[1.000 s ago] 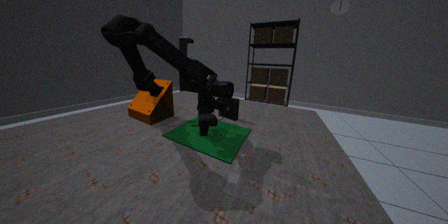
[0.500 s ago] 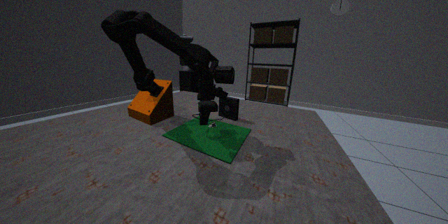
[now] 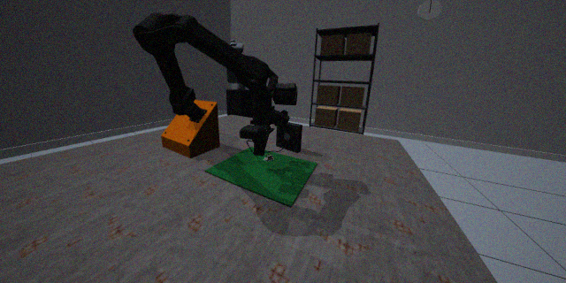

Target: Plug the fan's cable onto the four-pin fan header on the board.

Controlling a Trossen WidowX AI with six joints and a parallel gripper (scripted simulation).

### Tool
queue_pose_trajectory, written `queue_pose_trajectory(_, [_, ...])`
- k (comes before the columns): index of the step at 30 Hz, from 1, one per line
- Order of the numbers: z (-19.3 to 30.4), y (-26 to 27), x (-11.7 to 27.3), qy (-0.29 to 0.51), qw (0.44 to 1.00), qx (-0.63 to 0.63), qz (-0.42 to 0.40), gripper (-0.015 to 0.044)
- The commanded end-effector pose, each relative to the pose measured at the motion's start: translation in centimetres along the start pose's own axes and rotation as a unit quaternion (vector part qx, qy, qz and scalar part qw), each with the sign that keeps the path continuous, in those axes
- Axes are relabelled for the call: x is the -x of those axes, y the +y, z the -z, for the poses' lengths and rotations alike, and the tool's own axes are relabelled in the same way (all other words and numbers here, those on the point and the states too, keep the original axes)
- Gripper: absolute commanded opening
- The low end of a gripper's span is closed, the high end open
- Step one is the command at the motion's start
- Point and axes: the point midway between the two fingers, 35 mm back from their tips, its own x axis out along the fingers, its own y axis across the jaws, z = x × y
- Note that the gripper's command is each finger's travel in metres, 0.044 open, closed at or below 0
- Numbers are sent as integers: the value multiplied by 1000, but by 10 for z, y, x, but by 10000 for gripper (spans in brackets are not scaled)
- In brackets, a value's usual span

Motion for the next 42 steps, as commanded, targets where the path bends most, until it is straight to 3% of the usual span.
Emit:
queue_pose_trajectory(1, [-1,6,0,1,997,-72,-3,0])
queue_pose_trajectory(21, [-3,27,0,2,913,-408,-4,0])
queue_pose_trajectory(42, [-3,50,0,3,706,-708,-3,0])
